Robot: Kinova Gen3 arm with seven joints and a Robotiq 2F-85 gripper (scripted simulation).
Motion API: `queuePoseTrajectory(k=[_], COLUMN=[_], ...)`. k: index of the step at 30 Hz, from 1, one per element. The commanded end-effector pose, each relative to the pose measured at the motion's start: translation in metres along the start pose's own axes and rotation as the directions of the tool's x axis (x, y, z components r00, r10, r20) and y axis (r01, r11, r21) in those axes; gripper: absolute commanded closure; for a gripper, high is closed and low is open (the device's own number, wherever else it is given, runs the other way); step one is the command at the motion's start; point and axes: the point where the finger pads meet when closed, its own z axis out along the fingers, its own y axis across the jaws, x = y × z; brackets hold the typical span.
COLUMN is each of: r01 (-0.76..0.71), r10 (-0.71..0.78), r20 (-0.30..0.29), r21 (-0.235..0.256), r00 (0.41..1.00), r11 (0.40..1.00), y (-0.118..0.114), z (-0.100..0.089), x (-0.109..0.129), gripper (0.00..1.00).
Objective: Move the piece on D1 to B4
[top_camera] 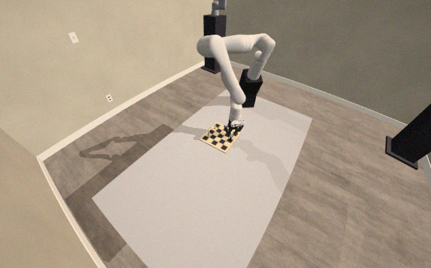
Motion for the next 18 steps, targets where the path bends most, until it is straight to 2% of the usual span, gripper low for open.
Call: queuePoseTrajectory(k=[1,18], r01=[0.000,0.000], r10=[0.000,0.000], r20=[0.001,0.001], r21=[0.003,0.003], r00=[1.000,1.000], r11=[1.000,1.000], y=[-0.0015,-0.0015], z=[0.0021,0.0024], x=[-0.0004,-0.0004], gripper=[0.61,0.61])
